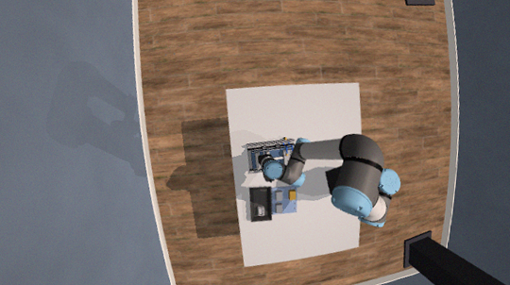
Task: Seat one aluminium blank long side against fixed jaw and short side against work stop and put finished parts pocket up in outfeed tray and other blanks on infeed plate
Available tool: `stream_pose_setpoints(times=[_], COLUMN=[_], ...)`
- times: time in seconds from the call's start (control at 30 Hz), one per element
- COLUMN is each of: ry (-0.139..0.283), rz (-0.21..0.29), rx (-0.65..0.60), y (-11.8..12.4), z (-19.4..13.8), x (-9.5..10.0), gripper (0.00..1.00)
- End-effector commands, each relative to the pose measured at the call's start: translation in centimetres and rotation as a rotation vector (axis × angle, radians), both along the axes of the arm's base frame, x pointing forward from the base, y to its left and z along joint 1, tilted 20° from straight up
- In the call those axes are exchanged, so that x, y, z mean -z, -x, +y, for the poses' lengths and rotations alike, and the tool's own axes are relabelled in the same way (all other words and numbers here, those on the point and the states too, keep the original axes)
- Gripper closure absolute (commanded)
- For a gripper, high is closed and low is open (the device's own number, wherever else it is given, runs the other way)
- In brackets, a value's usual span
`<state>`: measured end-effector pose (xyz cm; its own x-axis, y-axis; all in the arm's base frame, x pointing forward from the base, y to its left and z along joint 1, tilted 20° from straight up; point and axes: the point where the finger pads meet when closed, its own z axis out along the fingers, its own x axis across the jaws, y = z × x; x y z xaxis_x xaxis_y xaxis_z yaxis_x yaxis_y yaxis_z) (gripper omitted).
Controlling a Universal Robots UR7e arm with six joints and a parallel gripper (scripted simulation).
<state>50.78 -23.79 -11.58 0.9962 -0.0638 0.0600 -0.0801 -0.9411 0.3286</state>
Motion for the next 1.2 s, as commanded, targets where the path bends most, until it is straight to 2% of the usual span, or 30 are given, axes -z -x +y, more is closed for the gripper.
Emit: stream_pose_setpoints(times=[0.0, 1.17], ry=[0.001, 0.001], rz=[-0.001, -0.001], rx=[0.0, 0.0], y=[-0.05, -0.08], z=[-0.04, -0.34], x=[0.04, 0.87], gripper=[0.0, 0.0])
